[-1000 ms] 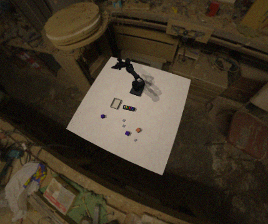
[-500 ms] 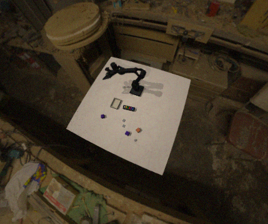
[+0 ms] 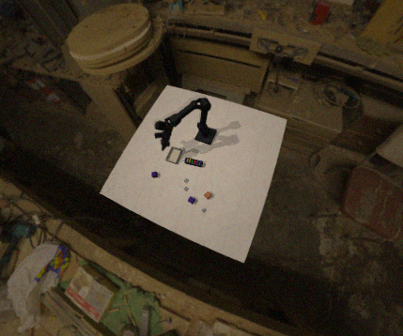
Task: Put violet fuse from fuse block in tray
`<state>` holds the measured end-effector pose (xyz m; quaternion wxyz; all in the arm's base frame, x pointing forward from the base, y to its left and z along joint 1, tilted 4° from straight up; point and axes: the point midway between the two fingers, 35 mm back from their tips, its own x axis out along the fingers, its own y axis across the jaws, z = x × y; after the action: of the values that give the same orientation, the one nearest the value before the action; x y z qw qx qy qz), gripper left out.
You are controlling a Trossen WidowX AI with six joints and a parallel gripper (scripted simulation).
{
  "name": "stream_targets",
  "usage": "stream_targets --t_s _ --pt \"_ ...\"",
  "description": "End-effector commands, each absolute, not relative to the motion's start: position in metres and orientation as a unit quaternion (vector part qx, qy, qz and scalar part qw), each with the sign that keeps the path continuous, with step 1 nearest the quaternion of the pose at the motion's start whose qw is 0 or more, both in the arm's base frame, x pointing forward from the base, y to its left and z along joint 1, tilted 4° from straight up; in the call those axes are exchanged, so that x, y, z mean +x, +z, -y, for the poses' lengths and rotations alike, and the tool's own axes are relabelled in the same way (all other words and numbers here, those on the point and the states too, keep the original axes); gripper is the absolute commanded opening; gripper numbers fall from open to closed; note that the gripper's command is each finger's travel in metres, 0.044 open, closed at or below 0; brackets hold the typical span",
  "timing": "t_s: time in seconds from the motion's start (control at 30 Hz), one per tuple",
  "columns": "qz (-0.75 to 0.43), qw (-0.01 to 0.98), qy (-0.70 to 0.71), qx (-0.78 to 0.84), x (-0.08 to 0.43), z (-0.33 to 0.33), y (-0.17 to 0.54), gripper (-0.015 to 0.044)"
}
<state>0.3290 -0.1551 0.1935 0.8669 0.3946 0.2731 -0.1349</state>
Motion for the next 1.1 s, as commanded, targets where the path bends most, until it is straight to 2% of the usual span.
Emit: stream_targets --t_s 0.0,0.23,0.5,0.6,1.07 --pt "-0.381 0.857 -0.101 0.333 0.344 0.101 0.165 0.0074" --pt "-0.550 0.818 -0.026 0.165 0.336 0.004 0.123 0.0074" --pt "-0.669 0.736 0.067 -0.078 0.288 -0.079 0.098 0.0074" --pt "-0.680 0.718 0.082 -0.121 0.277 -0.089 0.096 0.0074" --pt "-0.681 0.718 0.082 -0.121 0.274 -0.090 0.091 0.0074"
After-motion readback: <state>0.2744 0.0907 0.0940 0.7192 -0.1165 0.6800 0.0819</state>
